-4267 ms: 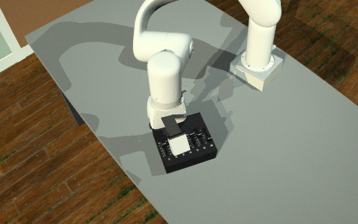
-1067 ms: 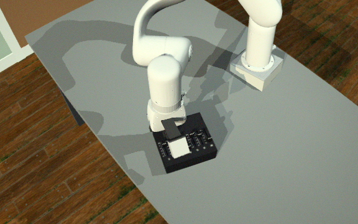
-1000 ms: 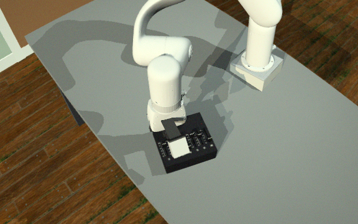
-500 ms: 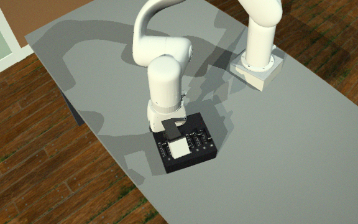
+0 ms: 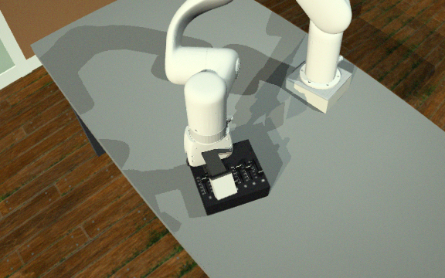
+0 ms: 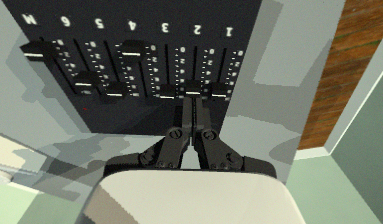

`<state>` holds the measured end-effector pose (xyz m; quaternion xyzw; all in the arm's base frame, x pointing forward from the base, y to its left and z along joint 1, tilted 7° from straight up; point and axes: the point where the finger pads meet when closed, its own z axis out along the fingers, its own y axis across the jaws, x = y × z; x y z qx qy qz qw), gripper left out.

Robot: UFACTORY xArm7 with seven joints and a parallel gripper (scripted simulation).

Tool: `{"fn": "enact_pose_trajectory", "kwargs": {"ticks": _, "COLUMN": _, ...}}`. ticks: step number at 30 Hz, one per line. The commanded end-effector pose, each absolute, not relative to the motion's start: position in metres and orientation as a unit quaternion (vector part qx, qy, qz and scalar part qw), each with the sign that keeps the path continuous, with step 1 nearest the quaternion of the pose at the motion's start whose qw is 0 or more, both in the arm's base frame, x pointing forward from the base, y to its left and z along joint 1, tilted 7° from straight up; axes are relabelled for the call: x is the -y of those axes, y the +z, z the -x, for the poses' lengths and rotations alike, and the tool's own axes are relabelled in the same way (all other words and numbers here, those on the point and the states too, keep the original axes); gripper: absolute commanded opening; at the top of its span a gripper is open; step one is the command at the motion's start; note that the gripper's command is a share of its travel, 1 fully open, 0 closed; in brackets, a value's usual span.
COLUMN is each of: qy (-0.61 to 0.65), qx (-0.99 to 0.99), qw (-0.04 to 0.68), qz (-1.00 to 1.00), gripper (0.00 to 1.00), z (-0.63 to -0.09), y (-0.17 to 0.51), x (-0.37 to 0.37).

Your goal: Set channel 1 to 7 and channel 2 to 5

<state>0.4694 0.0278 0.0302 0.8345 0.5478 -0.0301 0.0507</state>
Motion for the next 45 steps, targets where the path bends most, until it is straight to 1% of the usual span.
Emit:
{"fn": "enact_pose_trajectory", "kwargs": {"ticks": 1, "qy": -0.028, "qx": -0.548, "qw": 0.052, "qz": -0.834, "gripper": 0.00, "z": -0.4720, "y": 0.0314, "x": -0.0312}}
{"fn": "enact_pose_trajectory", "kwargs": {"ticks": 45, "qy": -0.028, "qx": -0.548, "qw": 0.052, "qz": -0.834, "gripper": 0.00, "z": -0.4728, "y": 0.0312, "x": -0.0332}}
